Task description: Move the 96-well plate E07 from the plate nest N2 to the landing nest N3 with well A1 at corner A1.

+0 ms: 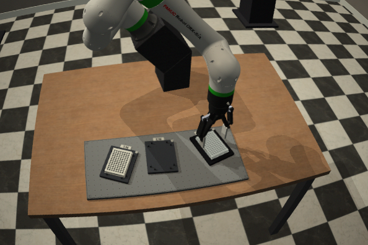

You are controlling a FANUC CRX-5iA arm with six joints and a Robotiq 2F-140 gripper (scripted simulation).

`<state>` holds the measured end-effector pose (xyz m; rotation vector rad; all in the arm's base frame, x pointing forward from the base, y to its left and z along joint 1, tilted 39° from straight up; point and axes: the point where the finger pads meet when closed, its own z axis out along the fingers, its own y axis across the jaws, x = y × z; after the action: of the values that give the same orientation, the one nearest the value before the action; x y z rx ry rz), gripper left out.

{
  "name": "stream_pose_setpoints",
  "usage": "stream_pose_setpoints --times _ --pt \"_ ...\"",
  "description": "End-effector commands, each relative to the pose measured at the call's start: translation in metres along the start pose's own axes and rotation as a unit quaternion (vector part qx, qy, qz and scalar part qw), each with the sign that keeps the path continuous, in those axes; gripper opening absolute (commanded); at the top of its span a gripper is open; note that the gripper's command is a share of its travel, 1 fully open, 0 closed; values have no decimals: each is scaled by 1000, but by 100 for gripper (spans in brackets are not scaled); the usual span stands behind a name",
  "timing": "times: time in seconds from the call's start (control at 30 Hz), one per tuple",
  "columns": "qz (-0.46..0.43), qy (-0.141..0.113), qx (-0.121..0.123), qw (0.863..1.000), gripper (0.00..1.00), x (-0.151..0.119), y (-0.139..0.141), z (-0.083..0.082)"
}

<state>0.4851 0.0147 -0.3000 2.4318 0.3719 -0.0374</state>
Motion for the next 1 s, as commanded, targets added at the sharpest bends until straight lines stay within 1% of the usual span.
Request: stream_pose_setpoints --times 0.0,0.77,0.8,0.97 --pt "0 0 0 1000 66 0 0 0" --pt "0 0 0 1000 66 0 0 0" --pt "0 0 0 1000 59 0 0 0" --pt "0 0 0 1000 59 0 0 0"
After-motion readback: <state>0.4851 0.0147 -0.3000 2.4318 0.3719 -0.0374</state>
